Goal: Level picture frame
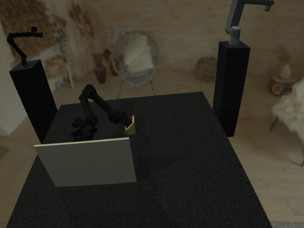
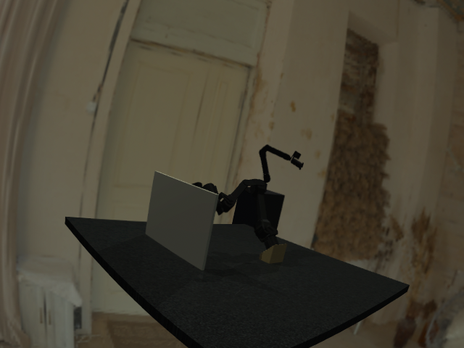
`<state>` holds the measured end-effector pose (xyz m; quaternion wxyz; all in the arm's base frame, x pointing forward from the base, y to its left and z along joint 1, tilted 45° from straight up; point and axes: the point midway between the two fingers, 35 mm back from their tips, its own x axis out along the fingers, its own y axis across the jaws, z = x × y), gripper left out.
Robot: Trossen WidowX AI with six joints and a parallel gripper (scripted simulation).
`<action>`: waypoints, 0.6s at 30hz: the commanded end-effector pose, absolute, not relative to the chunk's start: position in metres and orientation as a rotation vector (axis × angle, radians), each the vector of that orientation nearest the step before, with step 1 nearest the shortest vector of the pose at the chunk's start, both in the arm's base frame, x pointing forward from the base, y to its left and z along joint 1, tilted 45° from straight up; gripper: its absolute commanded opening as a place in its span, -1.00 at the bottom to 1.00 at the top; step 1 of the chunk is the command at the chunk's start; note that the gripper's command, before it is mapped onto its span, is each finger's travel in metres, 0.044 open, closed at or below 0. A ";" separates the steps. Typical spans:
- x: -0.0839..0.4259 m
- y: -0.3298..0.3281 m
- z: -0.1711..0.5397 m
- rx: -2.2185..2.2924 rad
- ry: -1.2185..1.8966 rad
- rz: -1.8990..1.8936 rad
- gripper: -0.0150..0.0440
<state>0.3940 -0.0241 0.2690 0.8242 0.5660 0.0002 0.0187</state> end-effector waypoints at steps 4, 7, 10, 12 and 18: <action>0.394 -0.025 0.269 1.207 0.001 0.034 -0.49; 0.394 -0.024 0.270 1.207 0.001 0.034 -0.49; 0.394 -0.024 0.270 1.207 0.001 0.034 -0.49; 0.394 -0.023 0.271 1.207 0.001 0.034 -0.49; 0.394 -0.023 0.273 1.207 0.001 0.034 -0.49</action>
